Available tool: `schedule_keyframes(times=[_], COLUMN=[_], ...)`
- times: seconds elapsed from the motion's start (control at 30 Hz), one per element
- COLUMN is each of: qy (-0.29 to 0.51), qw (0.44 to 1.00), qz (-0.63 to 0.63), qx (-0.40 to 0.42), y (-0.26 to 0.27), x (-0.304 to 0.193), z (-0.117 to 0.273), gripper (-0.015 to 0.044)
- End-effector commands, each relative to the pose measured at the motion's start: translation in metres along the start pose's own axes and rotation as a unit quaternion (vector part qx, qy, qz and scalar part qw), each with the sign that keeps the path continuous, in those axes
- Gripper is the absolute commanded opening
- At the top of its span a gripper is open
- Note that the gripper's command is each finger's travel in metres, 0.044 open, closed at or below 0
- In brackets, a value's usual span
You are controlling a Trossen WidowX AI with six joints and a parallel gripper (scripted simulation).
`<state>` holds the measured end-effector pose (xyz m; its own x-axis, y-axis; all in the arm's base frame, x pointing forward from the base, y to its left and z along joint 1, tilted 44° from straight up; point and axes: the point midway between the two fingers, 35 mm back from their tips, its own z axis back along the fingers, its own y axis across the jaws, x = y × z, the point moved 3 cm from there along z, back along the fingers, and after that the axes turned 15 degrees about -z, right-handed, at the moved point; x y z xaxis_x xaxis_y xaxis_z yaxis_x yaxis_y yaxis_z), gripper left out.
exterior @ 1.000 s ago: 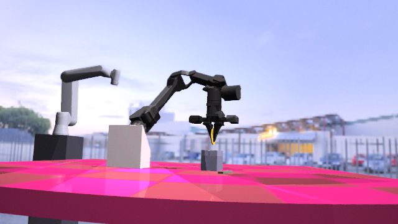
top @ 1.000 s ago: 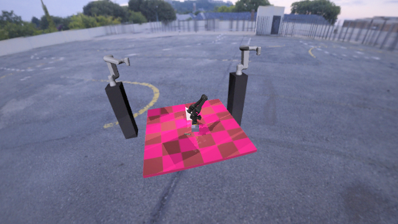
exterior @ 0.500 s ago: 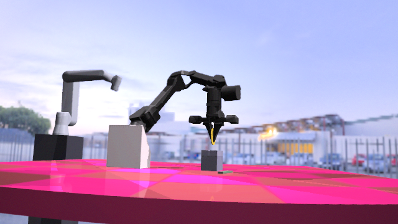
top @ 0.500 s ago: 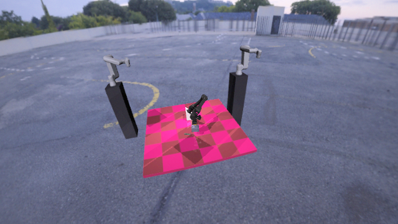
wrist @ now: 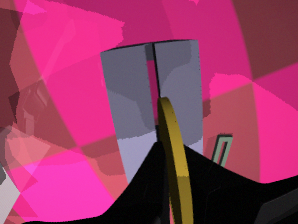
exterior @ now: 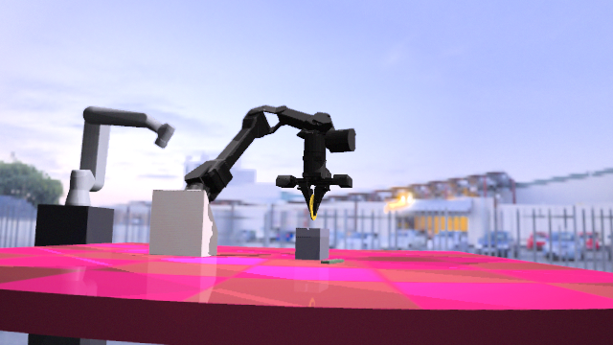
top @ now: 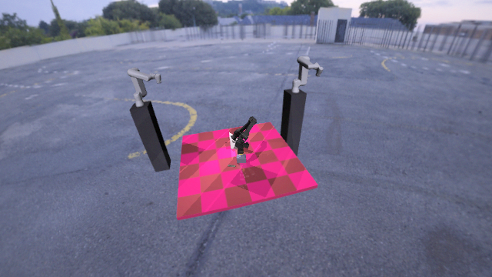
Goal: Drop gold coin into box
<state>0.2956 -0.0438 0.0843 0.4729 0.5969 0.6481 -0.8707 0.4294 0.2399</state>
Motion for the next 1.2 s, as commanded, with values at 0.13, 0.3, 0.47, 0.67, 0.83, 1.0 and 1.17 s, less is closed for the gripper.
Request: schedule_keyframes(times=[0.13, 0.3, 0.47, 0.67, 0.83, 1.0, 1.17], qy=[0.000, 0.000, 0.000, 0.000, 0.000, 0.000, 0.000], qw=[1.000, 1.000, 1.000, 1.000, 1.000, 1.000, 1.000], qz=[-0.001, -0.002, -0.001, -0.001, -0.002, -0.002, -0.001], qx=[0.000, 0.000, 0.000, 0.000, 0.000, 0.000, 0.000], y=[0.000, 0.000, 0.001, 0.001, 0.000, 0.000, 0.000], x=[0.001, 0.001, 0.001, 0.001, 0.001, 0.001, 0.001], z=[-0.004, -0.006, -0.009, -0.012, -0.014, -0.016, -0.019], gripper=[0.0000, 0.0000, 0.0000, 0.0000, 0.0000, 0.0000, 0.0000])
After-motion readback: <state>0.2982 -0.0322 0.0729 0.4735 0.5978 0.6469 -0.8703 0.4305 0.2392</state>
